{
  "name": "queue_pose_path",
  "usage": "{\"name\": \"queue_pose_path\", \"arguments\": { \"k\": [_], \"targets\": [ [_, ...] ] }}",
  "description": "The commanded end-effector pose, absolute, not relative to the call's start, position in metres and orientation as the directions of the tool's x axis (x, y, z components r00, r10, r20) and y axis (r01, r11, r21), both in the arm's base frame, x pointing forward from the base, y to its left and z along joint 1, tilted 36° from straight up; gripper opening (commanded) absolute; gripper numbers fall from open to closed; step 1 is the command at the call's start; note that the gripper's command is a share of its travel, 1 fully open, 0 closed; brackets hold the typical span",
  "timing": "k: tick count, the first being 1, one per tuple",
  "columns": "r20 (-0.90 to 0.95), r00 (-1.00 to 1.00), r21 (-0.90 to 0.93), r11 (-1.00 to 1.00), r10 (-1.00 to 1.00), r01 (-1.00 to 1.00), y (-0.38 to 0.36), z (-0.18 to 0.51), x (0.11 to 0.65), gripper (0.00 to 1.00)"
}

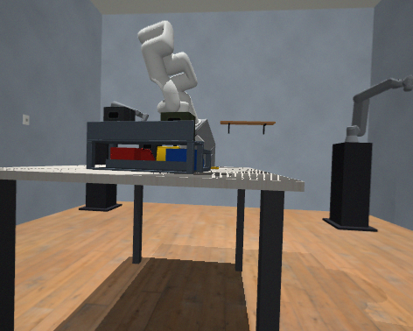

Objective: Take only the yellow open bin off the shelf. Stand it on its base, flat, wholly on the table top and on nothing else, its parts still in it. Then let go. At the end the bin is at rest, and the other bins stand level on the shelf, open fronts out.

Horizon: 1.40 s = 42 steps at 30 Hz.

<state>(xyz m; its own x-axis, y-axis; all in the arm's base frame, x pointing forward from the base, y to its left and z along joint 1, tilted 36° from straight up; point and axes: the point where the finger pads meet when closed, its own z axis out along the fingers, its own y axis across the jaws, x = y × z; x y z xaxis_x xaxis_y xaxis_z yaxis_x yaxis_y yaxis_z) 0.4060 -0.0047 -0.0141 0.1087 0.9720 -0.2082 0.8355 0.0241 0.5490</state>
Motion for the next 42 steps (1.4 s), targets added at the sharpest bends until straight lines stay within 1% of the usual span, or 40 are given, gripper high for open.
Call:
{"name": "queue_pose_path", "arguments": {
  "k": [1, 4, 9, 21, 26, 42],
  "targets": [
    [-0.208, 0.108, 0.55, 0.024, 0.972, 0.835, -0.004, -0.014, 0.406, 1.0],
    [-0.208, 0.108, 0.55, 0.024, 0.972, 0.835, -0.004, -0.014, 0.406, 1.0],
    [-0.208, 0.108, 0.55, 0.024, 0.972, 0.835, 0.008, 0.031, 0.377, 1.0],
    [-0.208, 0.108, 0.55, 0.024, 0.972, 0.835, 0.008, 0.031, 0.377, 1.0],
    [-0.208, 0.108, 0.55, 0.024, 0.972, 0.835, 0.017, 0.059, 0.358, 1.0],
    [-0.208, 0.108, 0.55, 0.024, 0.972, 0.835, 0.015, 0.053, 0.362, 1.0]
  ]
}}
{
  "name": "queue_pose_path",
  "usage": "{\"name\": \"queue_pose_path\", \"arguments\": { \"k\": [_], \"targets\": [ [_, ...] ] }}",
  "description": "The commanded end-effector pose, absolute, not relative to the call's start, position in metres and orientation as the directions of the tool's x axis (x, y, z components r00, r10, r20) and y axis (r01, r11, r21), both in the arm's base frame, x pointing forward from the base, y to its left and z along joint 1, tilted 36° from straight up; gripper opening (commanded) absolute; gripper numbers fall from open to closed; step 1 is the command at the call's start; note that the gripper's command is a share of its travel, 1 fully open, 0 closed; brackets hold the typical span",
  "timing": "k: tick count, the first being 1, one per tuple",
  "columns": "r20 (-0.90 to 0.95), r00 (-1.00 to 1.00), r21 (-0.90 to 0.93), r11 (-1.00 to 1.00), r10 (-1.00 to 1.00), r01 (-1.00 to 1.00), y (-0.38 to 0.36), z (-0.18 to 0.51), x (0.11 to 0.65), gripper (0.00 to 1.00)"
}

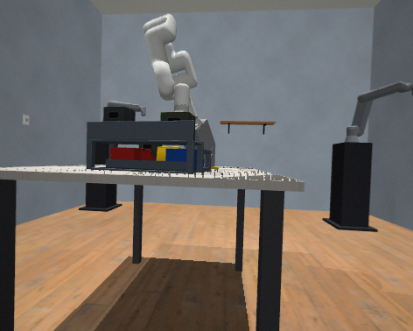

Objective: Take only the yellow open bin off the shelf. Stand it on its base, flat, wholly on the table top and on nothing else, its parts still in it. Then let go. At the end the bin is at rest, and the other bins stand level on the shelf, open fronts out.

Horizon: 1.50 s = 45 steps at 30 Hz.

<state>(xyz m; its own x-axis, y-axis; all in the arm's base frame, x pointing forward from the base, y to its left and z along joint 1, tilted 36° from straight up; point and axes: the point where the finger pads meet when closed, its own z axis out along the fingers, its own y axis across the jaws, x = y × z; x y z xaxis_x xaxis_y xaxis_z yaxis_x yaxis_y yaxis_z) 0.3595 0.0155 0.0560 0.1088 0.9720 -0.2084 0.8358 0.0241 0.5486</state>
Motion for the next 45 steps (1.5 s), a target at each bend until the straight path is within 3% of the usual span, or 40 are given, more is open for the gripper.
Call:
{"name": "queue_pose_path", "arguments": {
  "k": [1, 45],
  "targets": [
    [-0.208, 0.108, 0.55, 0.024, 0.972, 0.835, 0.0143, 0.0513, 0.3634, 1.0],
    [-0.208, 0.108, 0.55, 0.024, 0.972, 0.835, 0.0125, 0.045, 0.3673, 1.0]
  ]
}}
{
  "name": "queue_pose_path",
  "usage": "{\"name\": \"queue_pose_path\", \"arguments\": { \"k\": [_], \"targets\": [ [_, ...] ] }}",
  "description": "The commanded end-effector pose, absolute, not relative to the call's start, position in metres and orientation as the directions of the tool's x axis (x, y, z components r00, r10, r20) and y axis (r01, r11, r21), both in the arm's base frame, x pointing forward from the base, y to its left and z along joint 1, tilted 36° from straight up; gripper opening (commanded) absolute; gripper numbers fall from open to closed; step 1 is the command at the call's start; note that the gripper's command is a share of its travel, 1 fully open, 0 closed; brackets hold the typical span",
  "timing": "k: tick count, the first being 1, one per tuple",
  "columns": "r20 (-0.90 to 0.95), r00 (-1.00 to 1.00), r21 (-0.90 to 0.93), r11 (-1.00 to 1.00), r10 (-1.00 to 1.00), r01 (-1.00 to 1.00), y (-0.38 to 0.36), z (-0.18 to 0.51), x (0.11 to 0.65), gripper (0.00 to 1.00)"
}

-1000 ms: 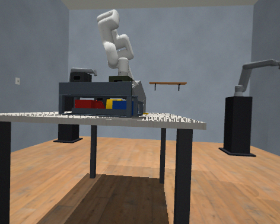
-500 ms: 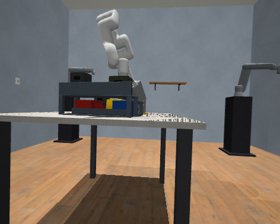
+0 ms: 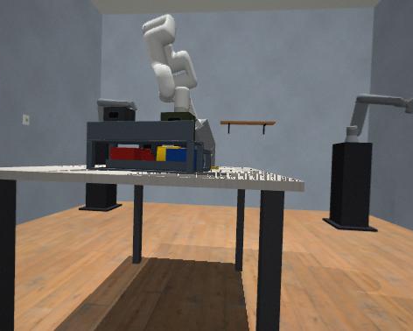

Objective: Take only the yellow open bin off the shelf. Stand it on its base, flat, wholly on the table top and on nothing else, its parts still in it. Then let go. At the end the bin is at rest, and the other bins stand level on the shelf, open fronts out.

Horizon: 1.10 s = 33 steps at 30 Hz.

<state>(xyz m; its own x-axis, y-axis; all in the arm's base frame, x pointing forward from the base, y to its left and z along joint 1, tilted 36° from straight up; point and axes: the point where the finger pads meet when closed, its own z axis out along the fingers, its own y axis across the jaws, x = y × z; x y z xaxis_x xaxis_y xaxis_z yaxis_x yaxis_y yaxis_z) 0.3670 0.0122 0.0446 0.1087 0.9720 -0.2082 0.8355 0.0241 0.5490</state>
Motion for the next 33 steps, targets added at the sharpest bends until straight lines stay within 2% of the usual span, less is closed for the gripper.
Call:
{"name": "queue_pose_path", "arguments": {
  "k": [1, 2, 3, 19, 24, 33],
  "targets": [
    [-0.208, 0.108, 0.55, 0.024, 0.972, 0.835, 0.013, 0.045, 0.367, 1.0],
    [-0.208, 0.108, 0.55, 0.024, 0.972, 0.835, 0.013, 0.045, 0.367, 1.0],
    [-0.208, 0.108, 0.55, 0.024, 0.972, 0.835, 0.013, 0.045, 0.367, 0.33],
    [-0.208, 0.108, 0.55, 0.024, 0.972, 0.835, 0.013, 0.045, 0.367, 0.33],
    [-0.208, 0.108, 0.55, 0.024, 0.972, 0.835, 0.016, 0.076, 0.393, 0.33],
    [-0.208, 0.108, 0.55, 0.024, 0.972, 0.835, 0.016, 0.076, 0.393, 0.33]
  ]
}}
